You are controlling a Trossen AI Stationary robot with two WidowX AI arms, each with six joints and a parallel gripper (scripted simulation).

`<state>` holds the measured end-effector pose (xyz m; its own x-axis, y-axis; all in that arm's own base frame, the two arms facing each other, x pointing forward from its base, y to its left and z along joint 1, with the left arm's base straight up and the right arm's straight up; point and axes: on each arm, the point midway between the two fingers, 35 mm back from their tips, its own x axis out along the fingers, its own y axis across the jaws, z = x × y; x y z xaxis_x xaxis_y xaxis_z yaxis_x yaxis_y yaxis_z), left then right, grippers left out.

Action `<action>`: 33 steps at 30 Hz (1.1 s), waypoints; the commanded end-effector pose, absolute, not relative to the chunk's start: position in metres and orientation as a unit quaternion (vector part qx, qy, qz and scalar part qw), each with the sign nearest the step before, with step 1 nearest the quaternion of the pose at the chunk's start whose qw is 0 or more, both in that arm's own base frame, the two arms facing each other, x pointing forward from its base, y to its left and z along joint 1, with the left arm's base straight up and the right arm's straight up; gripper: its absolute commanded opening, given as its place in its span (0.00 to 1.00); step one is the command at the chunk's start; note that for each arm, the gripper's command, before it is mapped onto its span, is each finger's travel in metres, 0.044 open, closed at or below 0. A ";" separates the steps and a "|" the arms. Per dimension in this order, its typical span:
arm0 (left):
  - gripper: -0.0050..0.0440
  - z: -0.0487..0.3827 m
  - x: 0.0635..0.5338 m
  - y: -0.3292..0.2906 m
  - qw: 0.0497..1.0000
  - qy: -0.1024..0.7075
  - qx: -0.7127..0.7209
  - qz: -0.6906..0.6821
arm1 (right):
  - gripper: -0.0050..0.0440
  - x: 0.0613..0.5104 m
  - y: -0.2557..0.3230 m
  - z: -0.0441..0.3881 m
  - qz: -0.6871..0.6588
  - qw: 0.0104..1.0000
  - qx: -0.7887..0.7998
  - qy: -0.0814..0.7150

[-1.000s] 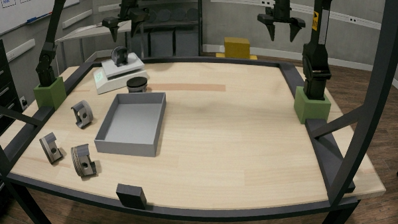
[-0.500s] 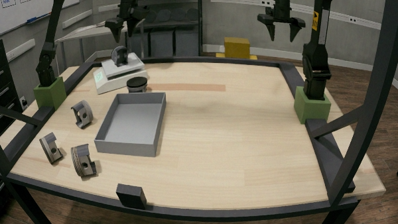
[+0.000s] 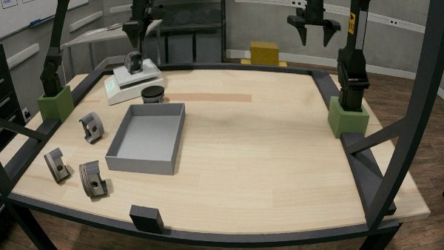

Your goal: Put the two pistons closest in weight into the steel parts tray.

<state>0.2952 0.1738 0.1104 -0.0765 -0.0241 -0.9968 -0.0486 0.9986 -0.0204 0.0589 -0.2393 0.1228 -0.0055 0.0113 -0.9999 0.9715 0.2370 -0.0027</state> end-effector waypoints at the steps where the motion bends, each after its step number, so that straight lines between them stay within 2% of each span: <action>1: 0.87 0.121 0.295 0.175 0.696 0.713 -0.060 0.058 | 0.92 0.061 -0.244 0.131 -0.439 0.563 0.430 0.552; 21: 0.87 0.120 0.289 0.176 0.690 0.666 -0.198 0.204 | 0.92 0.061 -0.244 0.131 -0.439 0.563 0.430 0.552; 33: 0.87 0.117 0.230 0.178 0.679 0.659 -0.226 0.232 | 0.92 0.061 -0.244 0.131 -0.439 0.563 0.430 0.552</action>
<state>0.2458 0.1750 0.1093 -0.0027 -0.0058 -1.0000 -0.6120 0.7909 -0.0030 0.0589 -0.2393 0.1228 -0.0055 0.0113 -0.9999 0.9715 0.2370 -0.0027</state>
